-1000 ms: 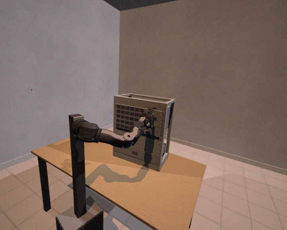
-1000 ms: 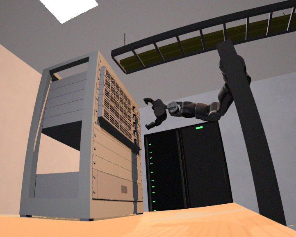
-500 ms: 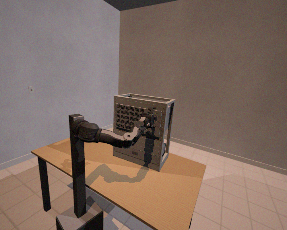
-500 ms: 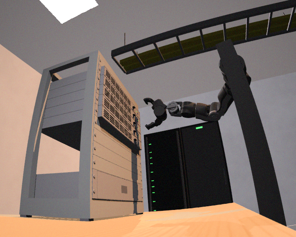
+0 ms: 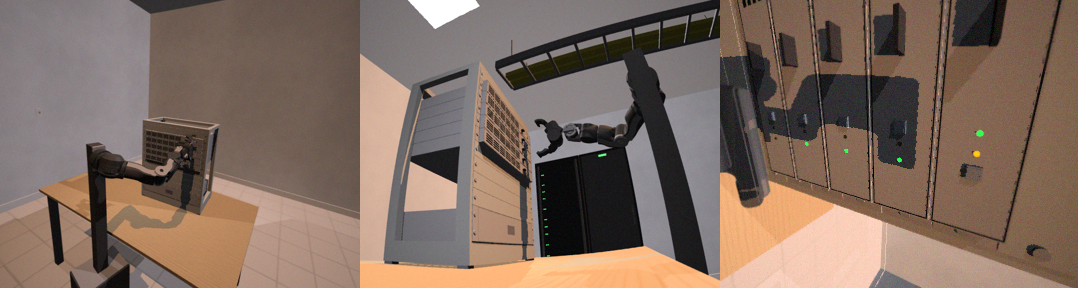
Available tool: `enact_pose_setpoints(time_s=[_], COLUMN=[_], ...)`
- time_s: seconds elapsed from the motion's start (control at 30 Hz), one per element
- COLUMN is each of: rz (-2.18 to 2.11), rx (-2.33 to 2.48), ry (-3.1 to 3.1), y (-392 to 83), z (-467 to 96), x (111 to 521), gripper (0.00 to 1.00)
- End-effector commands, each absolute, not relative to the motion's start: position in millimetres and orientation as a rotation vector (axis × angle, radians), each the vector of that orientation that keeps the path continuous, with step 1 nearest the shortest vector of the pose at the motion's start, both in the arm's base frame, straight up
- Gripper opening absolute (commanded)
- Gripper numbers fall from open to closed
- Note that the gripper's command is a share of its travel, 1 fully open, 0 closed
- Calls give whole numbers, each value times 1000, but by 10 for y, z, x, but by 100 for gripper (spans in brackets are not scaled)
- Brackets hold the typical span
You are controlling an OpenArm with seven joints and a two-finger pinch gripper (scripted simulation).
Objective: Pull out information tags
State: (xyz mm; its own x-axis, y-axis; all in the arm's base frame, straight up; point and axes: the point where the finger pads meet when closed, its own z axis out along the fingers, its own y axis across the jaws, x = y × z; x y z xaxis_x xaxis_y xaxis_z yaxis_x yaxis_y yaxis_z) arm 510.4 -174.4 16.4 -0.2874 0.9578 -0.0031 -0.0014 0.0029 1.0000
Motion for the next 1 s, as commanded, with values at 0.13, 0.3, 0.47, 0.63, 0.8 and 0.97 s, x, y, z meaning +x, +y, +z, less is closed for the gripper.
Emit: enact_pose_setpoints(time_s=[0.13,0.3,0.47,0.63,0.8,0.97], rz=[1422,1422,1422,1422,1422,1422], rx=[1053,1053,1053,1053,1053,1053], ry=[1419,1419,1419,1419,1419,1419], y=[-1738,-1738,-1738,-1738,-1738,-1738], z=[186,186,186,186,186,186], x=[5101,5101,5101,5101,5101,5101], gripper=[100,100,100,100,100,100])
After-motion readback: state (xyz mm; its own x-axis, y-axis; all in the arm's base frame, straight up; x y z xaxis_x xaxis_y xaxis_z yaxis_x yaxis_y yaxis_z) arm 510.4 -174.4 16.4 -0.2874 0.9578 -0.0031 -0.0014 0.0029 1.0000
